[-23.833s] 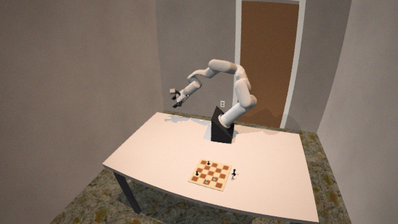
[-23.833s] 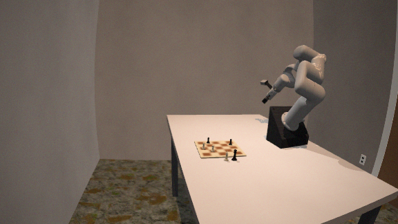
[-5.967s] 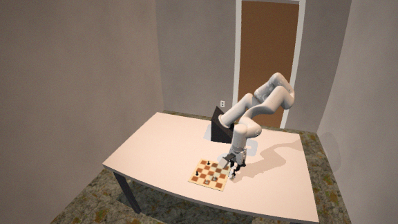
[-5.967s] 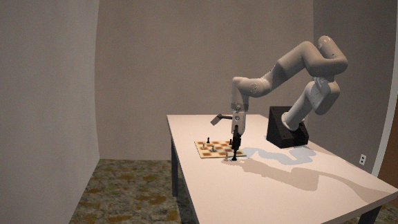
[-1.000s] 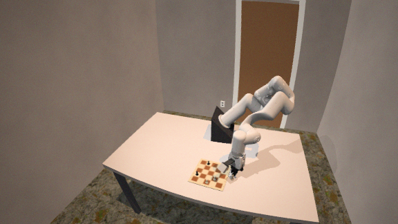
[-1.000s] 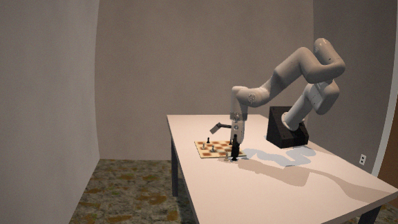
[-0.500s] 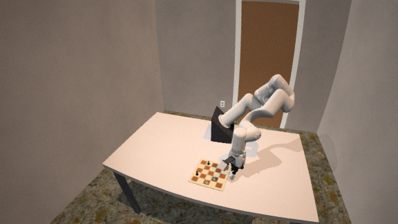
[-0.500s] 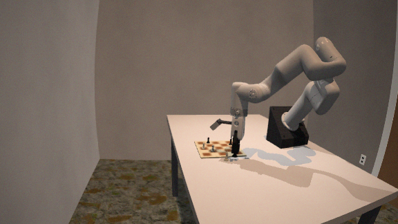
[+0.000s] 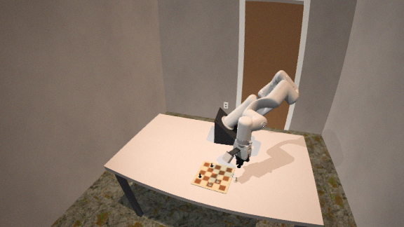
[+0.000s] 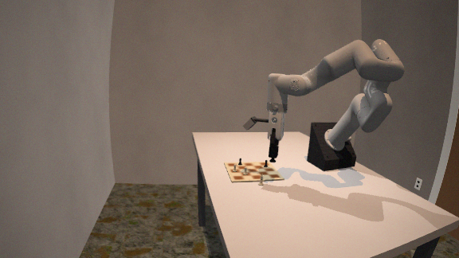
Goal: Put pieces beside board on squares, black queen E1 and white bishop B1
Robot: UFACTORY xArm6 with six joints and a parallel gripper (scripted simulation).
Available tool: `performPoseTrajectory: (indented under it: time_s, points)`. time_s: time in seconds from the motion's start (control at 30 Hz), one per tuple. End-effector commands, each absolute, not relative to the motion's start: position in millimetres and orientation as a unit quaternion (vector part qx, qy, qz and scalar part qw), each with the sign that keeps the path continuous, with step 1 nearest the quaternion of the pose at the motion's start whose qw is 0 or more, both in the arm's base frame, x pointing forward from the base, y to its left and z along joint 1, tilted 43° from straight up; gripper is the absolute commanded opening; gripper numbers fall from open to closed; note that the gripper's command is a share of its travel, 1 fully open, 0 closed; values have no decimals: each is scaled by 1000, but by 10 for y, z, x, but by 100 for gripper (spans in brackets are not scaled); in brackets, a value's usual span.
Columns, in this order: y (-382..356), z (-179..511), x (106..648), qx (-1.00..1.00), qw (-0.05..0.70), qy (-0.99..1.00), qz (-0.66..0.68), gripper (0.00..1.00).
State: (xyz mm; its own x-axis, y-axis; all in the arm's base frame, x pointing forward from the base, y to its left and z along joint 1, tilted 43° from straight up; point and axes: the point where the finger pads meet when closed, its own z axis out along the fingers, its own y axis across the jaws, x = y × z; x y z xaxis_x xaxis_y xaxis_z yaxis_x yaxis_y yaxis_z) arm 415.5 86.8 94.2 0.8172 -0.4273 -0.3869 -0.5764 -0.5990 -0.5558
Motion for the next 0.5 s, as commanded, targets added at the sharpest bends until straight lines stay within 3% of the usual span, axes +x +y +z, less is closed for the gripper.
performPoseTrajectory:
  time_s: [0.0,0.23,0.47]
  points:
    - [830,993,4162,-888,348,282,107,0]
    - [789,965,4131,-884,346,292,110,0]
    - [392,669,3741,-841,330,401,153,0]
